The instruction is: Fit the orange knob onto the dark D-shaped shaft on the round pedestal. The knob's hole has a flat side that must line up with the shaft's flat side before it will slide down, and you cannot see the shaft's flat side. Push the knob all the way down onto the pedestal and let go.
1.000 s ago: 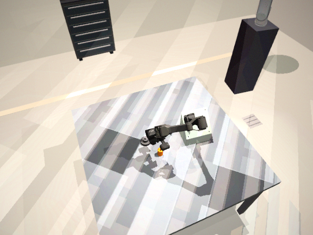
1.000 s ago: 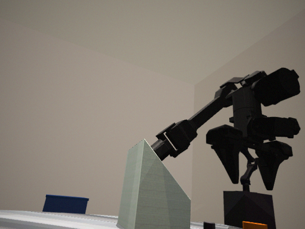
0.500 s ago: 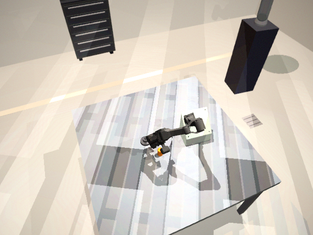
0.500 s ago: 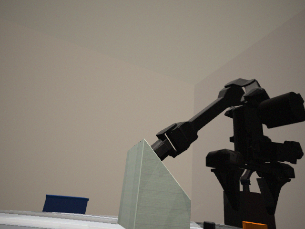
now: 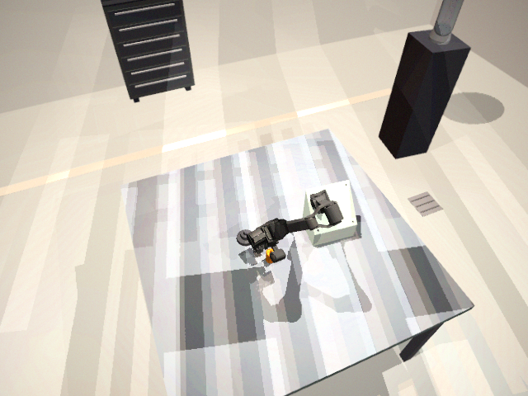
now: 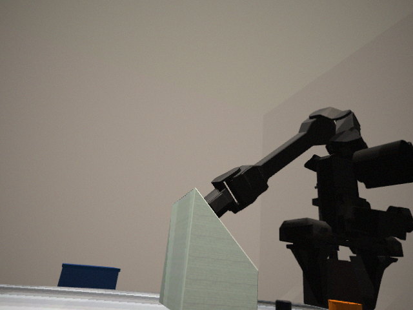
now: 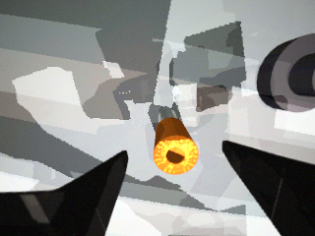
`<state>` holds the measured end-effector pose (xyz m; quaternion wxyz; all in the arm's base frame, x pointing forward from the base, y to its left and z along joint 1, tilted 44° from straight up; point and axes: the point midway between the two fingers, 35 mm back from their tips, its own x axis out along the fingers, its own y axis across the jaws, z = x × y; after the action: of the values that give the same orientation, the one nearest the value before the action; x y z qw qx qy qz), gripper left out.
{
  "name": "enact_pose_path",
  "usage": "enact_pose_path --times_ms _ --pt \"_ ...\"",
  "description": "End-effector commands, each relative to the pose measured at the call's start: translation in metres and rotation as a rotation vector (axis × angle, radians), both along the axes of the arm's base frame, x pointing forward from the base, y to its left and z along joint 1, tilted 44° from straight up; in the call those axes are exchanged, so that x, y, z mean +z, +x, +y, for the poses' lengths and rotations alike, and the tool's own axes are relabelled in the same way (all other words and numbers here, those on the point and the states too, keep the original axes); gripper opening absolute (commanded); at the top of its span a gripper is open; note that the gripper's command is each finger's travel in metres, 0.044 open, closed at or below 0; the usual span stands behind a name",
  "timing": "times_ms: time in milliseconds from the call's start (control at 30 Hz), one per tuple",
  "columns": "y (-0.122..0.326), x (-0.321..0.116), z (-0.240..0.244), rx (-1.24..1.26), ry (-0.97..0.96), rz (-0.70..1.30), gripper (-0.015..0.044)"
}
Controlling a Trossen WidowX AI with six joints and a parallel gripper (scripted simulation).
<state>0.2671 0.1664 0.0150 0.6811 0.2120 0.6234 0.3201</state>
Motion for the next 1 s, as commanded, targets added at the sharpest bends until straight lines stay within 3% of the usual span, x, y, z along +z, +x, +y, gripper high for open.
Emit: enact_pose_path --times_ms 0,867,967 --pt "-0.001 -0.007 0.004 0.000 -0.005 0.008 0.0440" --pt "-0.003 -0.034 0.032 -0.001 0.000 0.009 0.0440" --pt "-0.003 -0.034 0.032 -0.001 0.000 0.009 0.0361"
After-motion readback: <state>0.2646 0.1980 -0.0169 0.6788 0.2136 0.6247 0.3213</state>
